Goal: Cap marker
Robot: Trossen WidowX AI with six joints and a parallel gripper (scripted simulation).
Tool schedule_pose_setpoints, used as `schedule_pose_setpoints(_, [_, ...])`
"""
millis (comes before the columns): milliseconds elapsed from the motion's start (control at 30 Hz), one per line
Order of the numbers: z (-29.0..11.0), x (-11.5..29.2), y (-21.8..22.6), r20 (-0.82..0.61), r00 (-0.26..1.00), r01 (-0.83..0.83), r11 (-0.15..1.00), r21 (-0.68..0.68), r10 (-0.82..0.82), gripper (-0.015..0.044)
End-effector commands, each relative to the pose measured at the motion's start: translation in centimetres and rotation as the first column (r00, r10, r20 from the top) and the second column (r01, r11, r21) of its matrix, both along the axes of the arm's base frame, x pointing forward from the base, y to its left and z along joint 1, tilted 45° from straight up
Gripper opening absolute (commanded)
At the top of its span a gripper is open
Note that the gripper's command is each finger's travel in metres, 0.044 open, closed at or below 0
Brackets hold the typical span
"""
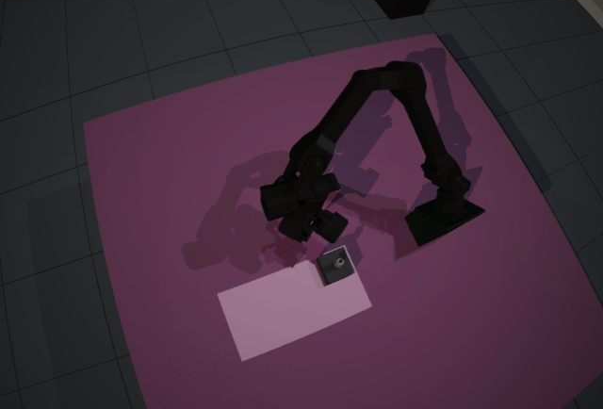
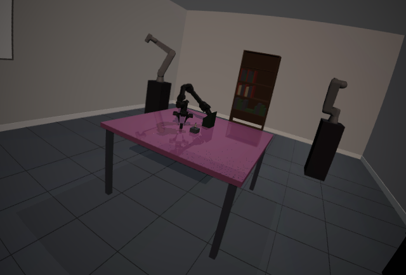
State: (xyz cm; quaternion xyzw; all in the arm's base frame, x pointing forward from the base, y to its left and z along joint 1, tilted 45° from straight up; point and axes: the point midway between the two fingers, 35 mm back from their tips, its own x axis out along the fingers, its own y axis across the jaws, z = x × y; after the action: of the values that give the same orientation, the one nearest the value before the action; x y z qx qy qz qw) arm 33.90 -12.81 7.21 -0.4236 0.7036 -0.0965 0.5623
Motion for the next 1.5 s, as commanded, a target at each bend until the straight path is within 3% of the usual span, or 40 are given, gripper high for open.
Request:
schedule_pose_setpoints(0, [-0.5, -0.1, -0.6, -0.007, 1.0, -0.001, 1.0, -0.004, 0.001, 0.0242])
schedule_pose_setpoints(800, [-3.0, -0.3, -3.1, -0.007, 1.0, -0.001, 1.0, -0.007, 0.001, 0.0242])
schedule_pose_setpoints(933, [-2.9, -0.3, -3.2, -0.007, 1.0, -0.001, 1.0, -0.007, 0.001, 0.0137])
schedule_pose_setpoints(1233, [-2.9, -0.3, -3.2, -0.007, 1.0, -0.001, 1.0, -0.007, 0.001, 0.0077])
schedule_pose_setpoints(1333, [-2.6, -0.3, -2.8, -0.007, 1.0, -0.001, 1.0, -0.006, 0.001, 0.0])
schedule_pose_setpoints(1467, [-1.8, -0.2, -2.0, -0.007, 1.0, -0.001, 1.0, -0.004, 0.001, 0.0])
